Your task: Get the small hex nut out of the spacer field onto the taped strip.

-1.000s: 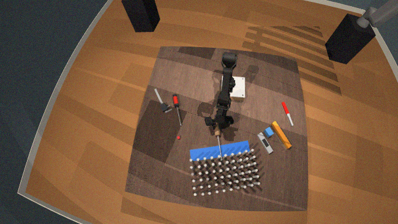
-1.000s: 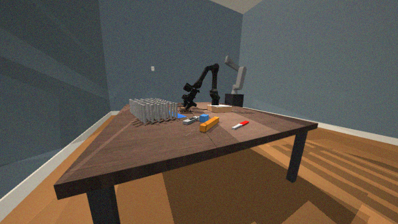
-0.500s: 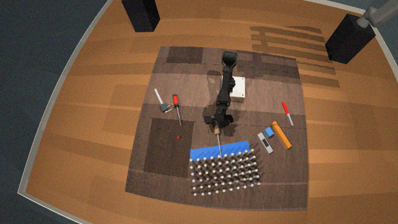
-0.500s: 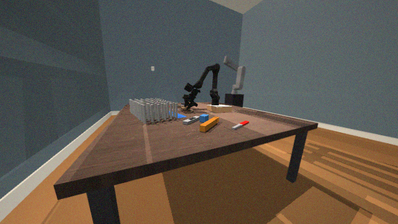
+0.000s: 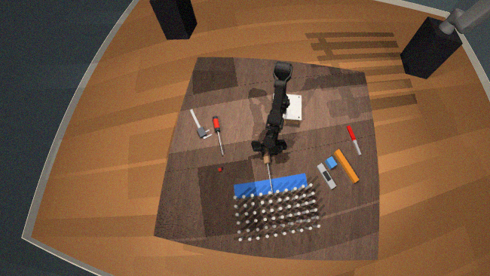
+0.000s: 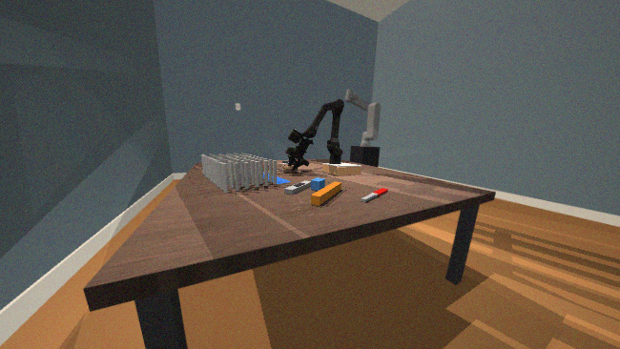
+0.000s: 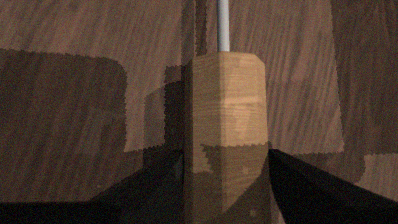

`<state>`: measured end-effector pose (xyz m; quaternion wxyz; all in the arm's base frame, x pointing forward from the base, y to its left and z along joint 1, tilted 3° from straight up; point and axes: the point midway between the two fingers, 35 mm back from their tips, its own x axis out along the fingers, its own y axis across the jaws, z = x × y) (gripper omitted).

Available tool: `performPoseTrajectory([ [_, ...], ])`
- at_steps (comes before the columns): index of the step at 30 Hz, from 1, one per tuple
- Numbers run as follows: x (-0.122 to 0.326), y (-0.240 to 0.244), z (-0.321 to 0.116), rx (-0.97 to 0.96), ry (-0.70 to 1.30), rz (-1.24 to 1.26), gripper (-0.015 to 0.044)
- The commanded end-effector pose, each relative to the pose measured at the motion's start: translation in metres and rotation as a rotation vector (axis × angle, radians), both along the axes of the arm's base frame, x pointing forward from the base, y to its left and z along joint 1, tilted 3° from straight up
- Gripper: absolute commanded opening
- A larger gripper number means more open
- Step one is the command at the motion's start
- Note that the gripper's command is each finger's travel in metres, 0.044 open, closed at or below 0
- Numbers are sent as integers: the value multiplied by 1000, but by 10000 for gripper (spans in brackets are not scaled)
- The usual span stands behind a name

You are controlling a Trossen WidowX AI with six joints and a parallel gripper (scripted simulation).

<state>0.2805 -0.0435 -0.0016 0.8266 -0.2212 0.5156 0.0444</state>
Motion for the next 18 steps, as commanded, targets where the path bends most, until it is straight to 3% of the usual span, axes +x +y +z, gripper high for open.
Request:
performPoseTrajectory([
  [1,-3,0,1,2,-3,5,0],
  [18,-12,-3,1,1,-2,5,0],
])
